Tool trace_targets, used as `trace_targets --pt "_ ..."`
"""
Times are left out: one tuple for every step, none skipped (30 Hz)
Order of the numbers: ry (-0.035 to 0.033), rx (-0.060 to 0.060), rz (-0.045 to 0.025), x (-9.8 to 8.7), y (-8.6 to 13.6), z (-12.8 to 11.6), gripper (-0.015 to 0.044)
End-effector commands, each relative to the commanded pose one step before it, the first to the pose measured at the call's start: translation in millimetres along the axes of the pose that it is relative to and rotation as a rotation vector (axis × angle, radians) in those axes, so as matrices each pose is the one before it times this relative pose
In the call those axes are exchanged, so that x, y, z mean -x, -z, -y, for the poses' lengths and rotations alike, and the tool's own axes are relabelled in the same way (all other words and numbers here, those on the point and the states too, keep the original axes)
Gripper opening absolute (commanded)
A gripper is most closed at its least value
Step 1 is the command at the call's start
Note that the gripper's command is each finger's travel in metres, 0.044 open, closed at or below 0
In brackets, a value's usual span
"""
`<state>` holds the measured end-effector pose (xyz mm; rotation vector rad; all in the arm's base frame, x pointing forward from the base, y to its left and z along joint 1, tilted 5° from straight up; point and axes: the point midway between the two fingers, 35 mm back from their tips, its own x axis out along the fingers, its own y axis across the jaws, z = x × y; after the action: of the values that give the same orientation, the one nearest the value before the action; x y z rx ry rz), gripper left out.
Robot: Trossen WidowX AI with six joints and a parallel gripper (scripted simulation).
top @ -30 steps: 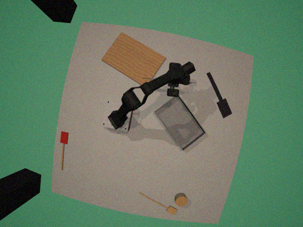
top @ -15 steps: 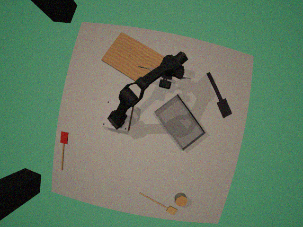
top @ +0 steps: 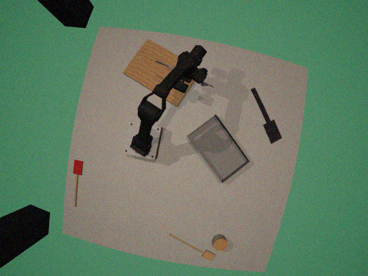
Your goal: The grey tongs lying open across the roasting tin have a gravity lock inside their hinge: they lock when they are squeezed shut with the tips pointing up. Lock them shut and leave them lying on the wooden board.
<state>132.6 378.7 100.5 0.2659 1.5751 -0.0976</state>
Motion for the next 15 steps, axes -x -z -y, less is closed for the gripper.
trace_targets --pt "-0.00438 -0.0591 0.00137 1.98 21.71 -4.15 -0.015" --pt "0.0001 -0.0172 -0.00066 0.01 6.75 -0.25 -0.015" --pt "-0.00067 -0.0132 0.00001 0.25 6.63 0.06 -0.015" --pt "-0.00036 -0.0136 -0.00081 -0.11 6.63 0.16 -0.015" --pt "0.00017 -0.0173 -0.00071 0.02 6.65 0.37 -0.015" --pt "0.00018 -0.0177 -0.00073 0.03 6.77 0.61 -0.015" --pt "0.00018 -0.0177 -0.00073 0.04 6.76 0.84 -0.015" --pt "0.00019 -0.0177 -0.00074 0.05 6.73 1.07 -0.015" --pt "0.0002 -0.0177 -0.00074 0.05 6.7 1.31 -0.015" --pt "-0.00028 -0.0157 -0.00039 0.0 6.29 1.43 -0.015" --pt "0.00016 -0.0124 0.00029 0.01 6.12 1.79 -0.015" --pt "0.00023 -0.0163 -0.0008 0.09 5.87 1.71 -0.015" --pt "0.00025 -0.0167 -0.00082 0.09 5.95 1.94 -0.015" --pt "0.00027 -0.0168 -0.00083 0.1 5.93 2.15 -0.015" --pt "0.00029 -0.0168 -0.00083 0.1 5.88 2.34 -0.015"
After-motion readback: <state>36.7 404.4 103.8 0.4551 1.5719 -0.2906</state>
